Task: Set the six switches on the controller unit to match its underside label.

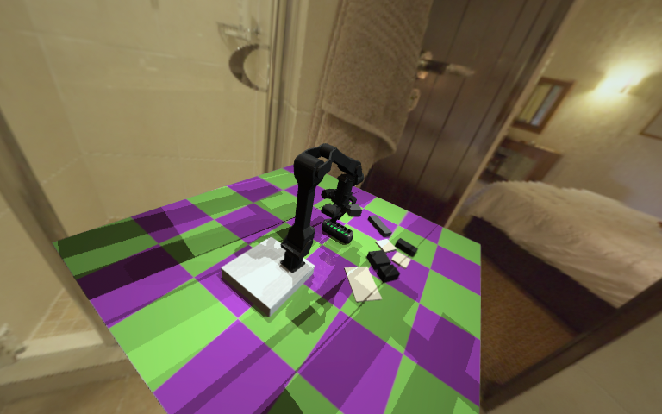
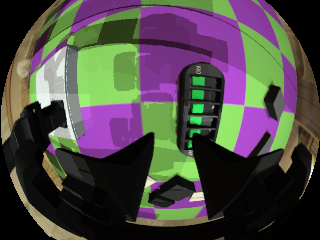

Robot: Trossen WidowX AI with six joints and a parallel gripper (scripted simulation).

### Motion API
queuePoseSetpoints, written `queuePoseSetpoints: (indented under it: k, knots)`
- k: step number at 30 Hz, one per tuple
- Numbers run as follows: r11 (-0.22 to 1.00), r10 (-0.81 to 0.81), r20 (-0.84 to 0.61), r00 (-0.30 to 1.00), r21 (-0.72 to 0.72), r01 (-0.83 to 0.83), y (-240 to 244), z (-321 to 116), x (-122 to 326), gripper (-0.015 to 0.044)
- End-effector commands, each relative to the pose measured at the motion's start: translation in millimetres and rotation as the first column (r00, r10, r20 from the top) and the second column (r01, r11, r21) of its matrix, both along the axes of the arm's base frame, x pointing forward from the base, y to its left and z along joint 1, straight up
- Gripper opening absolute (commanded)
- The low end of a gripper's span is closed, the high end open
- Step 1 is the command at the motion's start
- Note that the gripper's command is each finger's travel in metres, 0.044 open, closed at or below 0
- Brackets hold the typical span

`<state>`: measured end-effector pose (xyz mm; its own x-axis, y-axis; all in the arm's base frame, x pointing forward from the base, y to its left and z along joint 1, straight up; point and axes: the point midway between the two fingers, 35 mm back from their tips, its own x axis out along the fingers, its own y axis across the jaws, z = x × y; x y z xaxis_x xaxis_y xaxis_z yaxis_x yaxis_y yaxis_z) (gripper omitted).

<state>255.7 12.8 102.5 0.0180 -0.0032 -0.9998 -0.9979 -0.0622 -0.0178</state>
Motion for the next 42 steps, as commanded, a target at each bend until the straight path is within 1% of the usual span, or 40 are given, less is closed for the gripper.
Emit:
queuePoseSetpoints:
  k: [1,3,13,30,32,35,42]
  knots:
    - [1.000,0.000,0.003,1.000,0.000,0.000,0.0,1.5,0.5,0.0053]
    - [1.000,0.000,0.003,1.000,0.000,0.000,0.0,1.5,0.5,0.0000]
    - [1.000,0.000,0.003,1.000,0.000,0.000,0.0,1.5,0.5,0.0000]
    - [1.000,-0.001,0.001,1.000,0.000,0.001,0.0,0.7,0.2,0.0440]
    - [1.000,-0.001,0.001,1.000,0.000,0.001,0.0,0.7,0.2,0.0440]
    - [1.000,-0.002,-0.022,1.000,-0.004,0.001,-2.6,0.8,10.7,0.0361]
    - [1.000,-0.006,-0.137,0.991,-0.017,0.004,-18.3,-10.1,60.3,0.0177]
